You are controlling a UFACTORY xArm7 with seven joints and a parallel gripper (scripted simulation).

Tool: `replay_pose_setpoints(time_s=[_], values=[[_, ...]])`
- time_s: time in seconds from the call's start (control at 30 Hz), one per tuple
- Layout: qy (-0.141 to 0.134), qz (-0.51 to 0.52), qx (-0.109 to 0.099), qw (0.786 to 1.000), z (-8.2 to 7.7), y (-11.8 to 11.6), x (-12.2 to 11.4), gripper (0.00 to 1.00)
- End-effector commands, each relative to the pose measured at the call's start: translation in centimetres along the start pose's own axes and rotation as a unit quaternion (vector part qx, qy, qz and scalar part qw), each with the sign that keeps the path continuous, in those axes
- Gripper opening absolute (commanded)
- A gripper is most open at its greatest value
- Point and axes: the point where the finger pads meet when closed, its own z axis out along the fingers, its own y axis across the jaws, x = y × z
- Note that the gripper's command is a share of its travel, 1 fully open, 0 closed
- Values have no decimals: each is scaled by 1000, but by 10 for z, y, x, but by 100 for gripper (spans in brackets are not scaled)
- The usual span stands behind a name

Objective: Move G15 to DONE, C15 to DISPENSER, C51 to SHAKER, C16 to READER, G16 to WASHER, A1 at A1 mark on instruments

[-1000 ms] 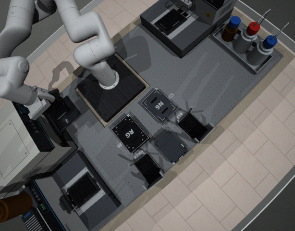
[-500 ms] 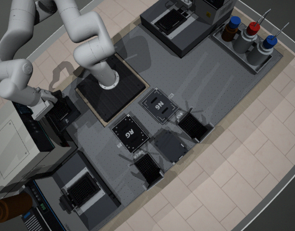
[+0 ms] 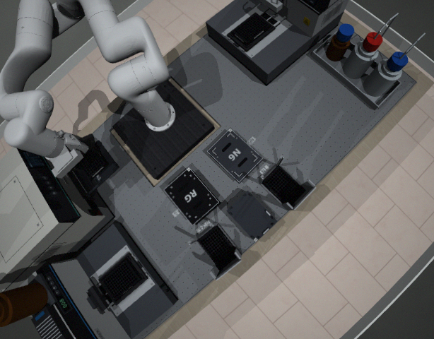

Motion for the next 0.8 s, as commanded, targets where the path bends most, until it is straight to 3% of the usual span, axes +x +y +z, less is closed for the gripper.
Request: replay_pose_setpoints(time_s=[0.0, 0.3, 0.77], values=[[0, 0, -2, 1000, 2, 1, 0, 0], [0, 0, -2, 1000, 14, 1, 0, 0], [0, 0, -2, 1000, 15, 1, 0, 0]])
